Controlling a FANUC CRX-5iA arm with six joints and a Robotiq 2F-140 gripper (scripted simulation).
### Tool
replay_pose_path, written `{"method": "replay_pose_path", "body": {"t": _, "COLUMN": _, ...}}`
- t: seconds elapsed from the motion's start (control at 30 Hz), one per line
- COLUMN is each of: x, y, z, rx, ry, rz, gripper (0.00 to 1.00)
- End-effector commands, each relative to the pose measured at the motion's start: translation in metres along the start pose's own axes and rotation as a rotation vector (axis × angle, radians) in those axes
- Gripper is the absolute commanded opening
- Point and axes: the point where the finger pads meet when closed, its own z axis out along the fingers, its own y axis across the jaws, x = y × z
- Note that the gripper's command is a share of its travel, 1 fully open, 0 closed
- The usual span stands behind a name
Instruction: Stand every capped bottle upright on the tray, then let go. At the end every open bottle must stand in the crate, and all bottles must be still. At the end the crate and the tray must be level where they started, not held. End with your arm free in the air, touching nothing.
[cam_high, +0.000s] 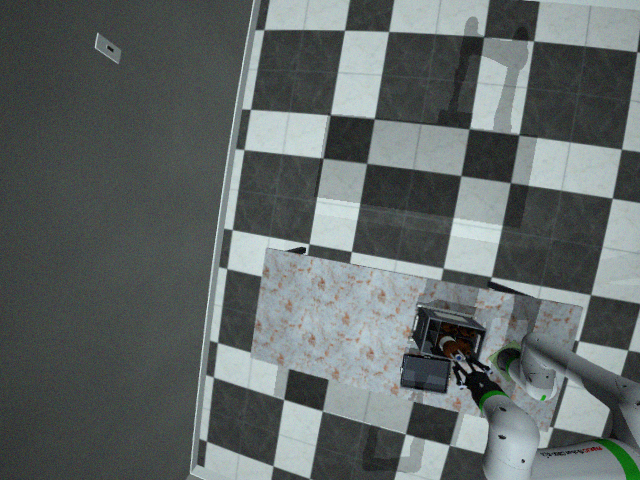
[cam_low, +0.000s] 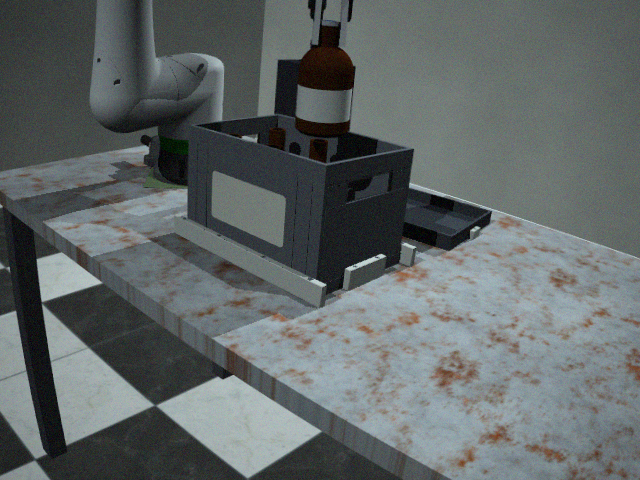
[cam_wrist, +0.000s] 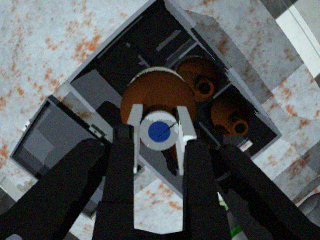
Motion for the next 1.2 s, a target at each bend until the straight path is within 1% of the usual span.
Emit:
{"method": "replay_pose_path", "body": {"t": 0.0, "x": -0.011, "y": 0.0, "z": 0.0, "rx": 0.0, "ry": 0.001, "rz": 0.0, "gripper": 0.0}}
{"method": "replay_pose_path", "body": {"t": 0.07, "x": -0.017, "y": 0.0, "z": 0.0, "rx": 0.0, "ry": 0.001, "rz": 0.0, "gripper": 0.0}}
{"method": "replay_pose_path", "body": {"t": 0.17, "x": -0.016, "y": 0.0, "z": 0.0, "rx": 0.0, "ry": 0.001, "rz": 0.0, "gripper": 0.0}}
{"method": "replay_pose_path", "body": {"t": 0.63, "x": -0.056, "y": 0.001, "z": 0.0, "rx": 0.0, "ry": 0.001, "rz": 0.0, "gripper": 0.0}}
{"method": "replay_pose_path", "body": {"t": 0.73, "x": -0.055, "y": 0.001, "z": 0.0, "rx": 0.0, "ry": 0.0, "rz": 0.0, "gripper": 0.0}}
{"method": "replay_pose_path", "body": {"t": 1.17, "x": -0.091, "y": 0.001, "z": 0.001, "rx": 0.0, "ry": 0.001, "rz": 0.0, "gripper": 0.0}}
